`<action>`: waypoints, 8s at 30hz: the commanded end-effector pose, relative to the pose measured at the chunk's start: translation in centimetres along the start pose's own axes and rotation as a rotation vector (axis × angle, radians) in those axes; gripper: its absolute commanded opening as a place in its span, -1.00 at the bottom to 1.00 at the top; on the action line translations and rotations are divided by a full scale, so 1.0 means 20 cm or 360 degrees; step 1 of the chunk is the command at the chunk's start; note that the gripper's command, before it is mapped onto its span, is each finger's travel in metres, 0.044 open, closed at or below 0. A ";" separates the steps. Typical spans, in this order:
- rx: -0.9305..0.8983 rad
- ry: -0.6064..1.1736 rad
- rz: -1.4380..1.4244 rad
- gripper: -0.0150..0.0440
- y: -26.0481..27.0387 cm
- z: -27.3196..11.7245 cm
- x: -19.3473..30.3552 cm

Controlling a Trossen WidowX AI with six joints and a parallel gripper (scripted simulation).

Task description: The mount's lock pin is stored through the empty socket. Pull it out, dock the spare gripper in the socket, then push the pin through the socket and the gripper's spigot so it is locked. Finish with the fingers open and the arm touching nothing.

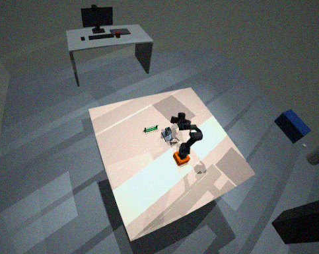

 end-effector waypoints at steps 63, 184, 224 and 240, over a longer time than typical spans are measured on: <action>-0.0084 0.1213 -0.0595 -0.49 0.37 -0.30 0.07; -0.0114 0.1875 -0.0923 1.00 0.43 -0.49 0.20; -0.0198 0.1706 -0.0882 1.00 0.36 -0.81 -0.04; -0.0279 0.1537 -0.0840 1.00 0.36 -0.90 -0.15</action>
Point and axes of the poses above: the point midway between the two fingers, 35 mm back from their tips, its own z axis out along the fingers, its own y axis across the jaws, x = y × z, the point moved 1 cm from there along -z, back along the fingers, and after that the axes turned 9 degrees about z, right-handed, at the moved point
